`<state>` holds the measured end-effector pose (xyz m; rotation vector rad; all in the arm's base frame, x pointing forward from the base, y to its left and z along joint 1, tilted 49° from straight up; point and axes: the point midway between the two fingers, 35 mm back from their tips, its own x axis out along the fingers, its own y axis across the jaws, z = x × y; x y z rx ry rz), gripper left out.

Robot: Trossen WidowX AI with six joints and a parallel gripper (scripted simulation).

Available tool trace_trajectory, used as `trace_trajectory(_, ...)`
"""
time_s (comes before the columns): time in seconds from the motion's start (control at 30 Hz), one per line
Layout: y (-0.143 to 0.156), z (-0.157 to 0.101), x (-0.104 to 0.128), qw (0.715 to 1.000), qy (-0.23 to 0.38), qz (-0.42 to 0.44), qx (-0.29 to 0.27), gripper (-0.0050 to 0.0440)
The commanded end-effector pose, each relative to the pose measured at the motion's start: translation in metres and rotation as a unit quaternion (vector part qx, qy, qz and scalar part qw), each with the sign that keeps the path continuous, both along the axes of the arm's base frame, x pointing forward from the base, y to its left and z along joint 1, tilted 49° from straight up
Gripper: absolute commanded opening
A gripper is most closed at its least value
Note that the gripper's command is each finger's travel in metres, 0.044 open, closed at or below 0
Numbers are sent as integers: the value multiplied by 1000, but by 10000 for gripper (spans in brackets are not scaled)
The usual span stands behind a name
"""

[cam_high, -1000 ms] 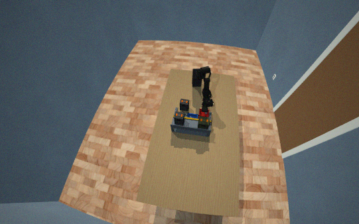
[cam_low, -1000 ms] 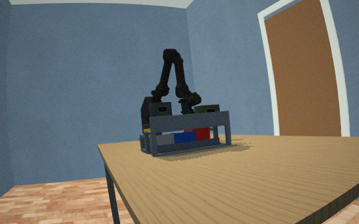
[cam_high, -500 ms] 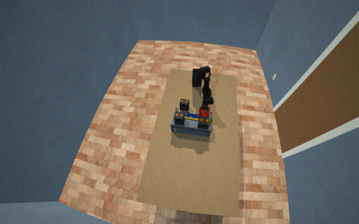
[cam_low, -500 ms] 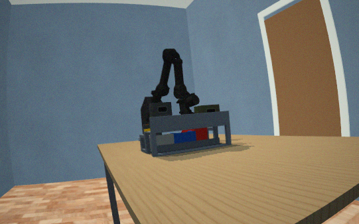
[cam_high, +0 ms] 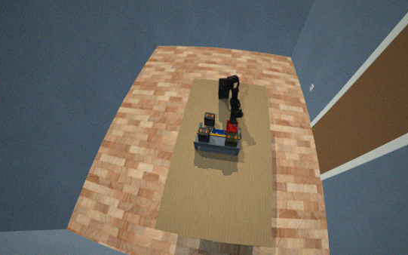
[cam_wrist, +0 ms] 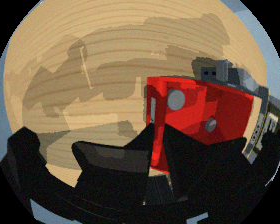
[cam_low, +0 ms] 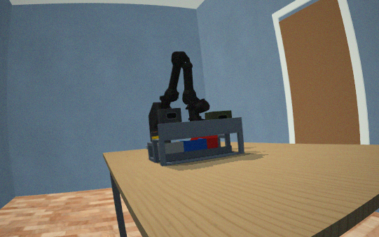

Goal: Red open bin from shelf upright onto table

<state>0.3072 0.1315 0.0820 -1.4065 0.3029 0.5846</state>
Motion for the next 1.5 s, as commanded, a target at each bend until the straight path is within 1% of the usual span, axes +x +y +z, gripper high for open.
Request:
trace_trajectory(0.0,0,8,1,1000,-12,-3,7,0)
trace_trajectory(0.17,0,-1,-7,1000,-11,-3,7,0)
trace_trajectory(0.57,0,-1,-7,1000,-11,-3,7,0)
trace_trajectory(0.73,0,-11,-20,1000,-10,-3,7,0)
trace_trajectory(1.13,0,-11,-20,1000,-10,-3,7,0)
trace_trajectory(1.3,2,-19,-15,997,75,11,-5,0)
trace_trajectory(1.47,2,-19,-15,997,75,11,-5,0)
